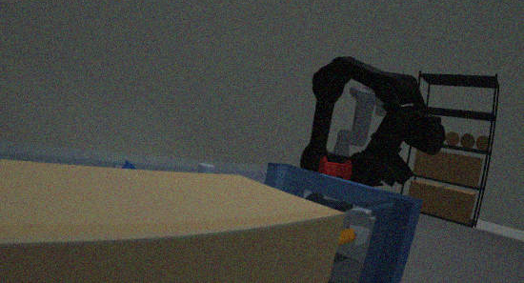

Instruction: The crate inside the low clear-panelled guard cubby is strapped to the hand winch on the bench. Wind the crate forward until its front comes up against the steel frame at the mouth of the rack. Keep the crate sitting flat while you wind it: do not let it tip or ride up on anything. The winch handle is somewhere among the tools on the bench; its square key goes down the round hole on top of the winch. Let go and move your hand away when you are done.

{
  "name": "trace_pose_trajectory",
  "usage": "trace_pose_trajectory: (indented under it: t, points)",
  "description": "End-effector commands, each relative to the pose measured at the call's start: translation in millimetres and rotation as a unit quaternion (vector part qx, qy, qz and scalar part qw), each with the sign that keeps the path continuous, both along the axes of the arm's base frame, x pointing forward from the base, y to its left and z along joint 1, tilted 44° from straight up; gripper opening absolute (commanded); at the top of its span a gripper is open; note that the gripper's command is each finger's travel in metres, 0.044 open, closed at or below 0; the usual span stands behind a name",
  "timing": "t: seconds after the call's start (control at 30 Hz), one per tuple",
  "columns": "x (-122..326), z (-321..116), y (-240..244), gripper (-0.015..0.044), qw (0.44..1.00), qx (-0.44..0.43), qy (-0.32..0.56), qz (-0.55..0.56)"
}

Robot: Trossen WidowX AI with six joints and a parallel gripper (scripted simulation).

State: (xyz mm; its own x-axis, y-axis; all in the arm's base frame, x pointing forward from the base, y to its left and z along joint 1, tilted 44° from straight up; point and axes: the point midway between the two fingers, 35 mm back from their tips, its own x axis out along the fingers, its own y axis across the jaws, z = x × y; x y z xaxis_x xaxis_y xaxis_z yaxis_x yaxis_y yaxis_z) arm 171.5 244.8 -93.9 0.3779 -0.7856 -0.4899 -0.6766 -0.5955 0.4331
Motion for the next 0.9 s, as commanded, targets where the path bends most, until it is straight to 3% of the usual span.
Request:
trace_pose_trajectory:
  t: [0.0, 0.87]
  points:
    - [0.3, -0.7, -1.0, 0.0, 1.0, -0.002, 0.0, 0.002]
    - [0.6, -2.3, -2.5, 0.0, 1.0, -0.002, 0.0, 0.002]
